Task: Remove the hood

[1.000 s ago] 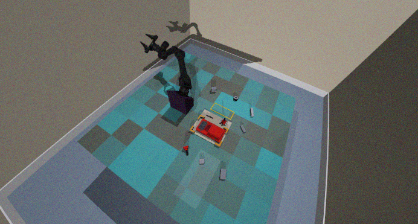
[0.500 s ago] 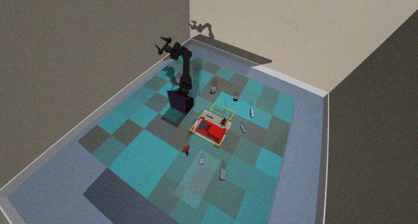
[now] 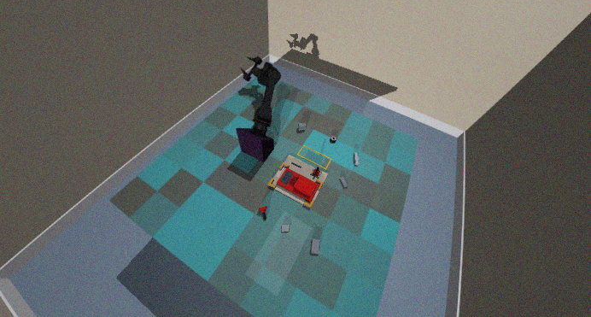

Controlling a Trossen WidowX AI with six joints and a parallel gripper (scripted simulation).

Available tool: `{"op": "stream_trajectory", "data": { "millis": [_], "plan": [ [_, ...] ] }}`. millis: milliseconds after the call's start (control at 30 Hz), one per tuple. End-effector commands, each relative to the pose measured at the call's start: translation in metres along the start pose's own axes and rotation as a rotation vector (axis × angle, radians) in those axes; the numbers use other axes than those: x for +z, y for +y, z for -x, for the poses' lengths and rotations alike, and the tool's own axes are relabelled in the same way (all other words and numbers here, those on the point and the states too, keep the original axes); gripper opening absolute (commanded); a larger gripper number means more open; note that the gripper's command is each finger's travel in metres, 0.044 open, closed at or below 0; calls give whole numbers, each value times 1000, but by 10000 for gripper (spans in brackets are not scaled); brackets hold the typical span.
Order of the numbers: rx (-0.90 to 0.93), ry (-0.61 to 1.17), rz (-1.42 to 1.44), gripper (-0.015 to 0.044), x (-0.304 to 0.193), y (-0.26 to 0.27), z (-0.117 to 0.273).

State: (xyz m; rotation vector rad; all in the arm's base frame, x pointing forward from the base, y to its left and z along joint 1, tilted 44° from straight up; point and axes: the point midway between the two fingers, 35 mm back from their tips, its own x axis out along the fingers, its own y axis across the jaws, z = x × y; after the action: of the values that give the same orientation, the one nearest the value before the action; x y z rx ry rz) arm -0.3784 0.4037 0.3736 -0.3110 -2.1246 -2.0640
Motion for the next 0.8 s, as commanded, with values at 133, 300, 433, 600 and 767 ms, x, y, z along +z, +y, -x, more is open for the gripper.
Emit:
{"op": "stream_trajectory", "data": {
  "millis": [133, 300, 433, 600, 767],
  "plan": [
    [-15, -177, 143, 440, 41, 31, 56],
    [-34, -289, 235, 440, 63, 50, 95],
    [-56, -378, 307, 440, 76, 66, 127],
    [-91, -488, 395, 440, 90, 85, 169],
    [-131, -590, 473, 440, 98, 102, 209]
  ]
}}
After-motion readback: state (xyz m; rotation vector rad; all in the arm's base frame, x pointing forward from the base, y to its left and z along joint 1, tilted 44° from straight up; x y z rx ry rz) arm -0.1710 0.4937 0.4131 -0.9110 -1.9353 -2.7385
